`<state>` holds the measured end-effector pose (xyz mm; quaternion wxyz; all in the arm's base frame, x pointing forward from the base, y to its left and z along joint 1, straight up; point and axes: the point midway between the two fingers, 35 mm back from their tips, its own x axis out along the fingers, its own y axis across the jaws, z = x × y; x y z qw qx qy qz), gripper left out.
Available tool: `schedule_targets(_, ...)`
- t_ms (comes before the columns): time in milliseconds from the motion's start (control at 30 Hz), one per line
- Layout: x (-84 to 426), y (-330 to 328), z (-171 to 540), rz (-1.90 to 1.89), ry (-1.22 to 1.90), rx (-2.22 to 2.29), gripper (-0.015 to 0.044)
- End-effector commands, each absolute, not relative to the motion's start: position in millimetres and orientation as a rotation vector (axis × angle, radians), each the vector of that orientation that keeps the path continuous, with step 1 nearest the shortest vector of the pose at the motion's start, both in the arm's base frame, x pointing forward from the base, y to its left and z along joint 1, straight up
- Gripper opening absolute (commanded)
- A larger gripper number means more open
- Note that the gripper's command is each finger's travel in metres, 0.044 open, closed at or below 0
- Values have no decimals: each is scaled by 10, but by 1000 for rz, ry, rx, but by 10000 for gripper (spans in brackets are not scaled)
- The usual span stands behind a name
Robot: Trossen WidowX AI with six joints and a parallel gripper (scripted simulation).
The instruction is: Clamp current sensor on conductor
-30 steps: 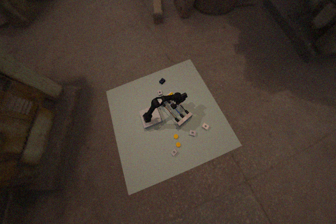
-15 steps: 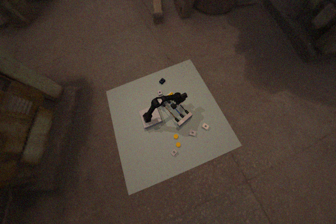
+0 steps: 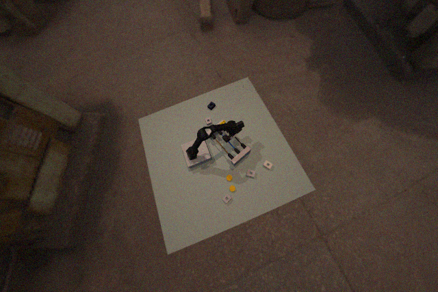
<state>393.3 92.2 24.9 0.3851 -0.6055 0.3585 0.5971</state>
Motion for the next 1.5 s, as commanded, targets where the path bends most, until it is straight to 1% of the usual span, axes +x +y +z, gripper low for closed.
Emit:
schedule_targets(0,3952,863,263,1503,935,-1548,0)
schedule_targets(1467,3934,922,249,1521,913,-1542,0)
